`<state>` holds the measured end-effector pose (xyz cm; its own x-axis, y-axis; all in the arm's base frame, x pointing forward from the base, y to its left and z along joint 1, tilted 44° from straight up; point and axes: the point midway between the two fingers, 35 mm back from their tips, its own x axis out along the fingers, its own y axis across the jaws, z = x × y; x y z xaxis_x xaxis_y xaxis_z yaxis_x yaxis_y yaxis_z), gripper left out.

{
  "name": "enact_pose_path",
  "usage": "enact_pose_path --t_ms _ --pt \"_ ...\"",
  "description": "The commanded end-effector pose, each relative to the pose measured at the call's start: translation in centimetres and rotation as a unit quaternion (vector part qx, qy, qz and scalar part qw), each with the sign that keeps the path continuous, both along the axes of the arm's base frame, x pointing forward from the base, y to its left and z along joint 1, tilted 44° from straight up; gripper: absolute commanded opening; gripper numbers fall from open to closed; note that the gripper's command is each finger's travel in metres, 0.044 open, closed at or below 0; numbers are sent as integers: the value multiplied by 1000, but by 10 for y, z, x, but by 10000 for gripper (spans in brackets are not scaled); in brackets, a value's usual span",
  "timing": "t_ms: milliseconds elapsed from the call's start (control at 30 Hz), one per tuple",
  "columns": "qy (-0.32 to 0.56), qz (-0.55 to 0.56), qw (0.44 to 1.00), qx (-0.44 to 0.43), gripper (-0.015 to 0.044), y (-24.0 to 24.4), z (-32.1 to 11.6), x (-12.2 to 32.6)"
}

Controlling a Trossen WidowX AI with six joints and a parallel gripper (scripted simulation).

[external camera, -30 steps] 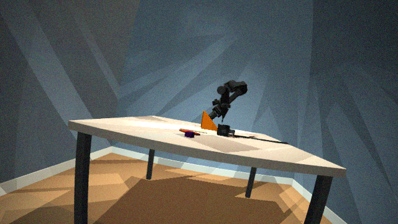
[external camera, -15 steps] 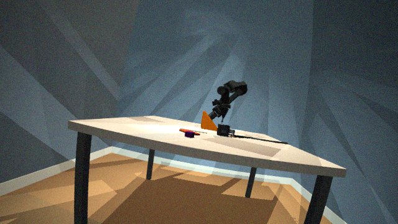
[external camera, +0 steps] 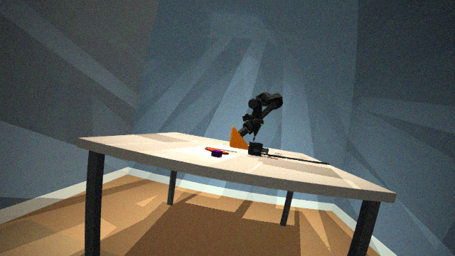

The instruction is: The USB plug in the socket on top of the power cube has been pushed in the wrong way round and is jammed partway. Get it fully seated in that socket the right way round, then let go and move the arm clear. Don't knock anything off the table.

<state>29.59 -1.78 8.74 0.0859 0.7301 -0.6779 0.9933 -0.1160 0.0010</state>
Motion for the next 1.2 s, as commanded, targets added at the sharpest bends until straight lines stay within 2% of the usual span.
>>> enact_pose_path --t_ms 0,1167 --pt "2 -2 1000 3 0 1 -1 0" --pt "2 -2 1000 3 0 4 -4 0"
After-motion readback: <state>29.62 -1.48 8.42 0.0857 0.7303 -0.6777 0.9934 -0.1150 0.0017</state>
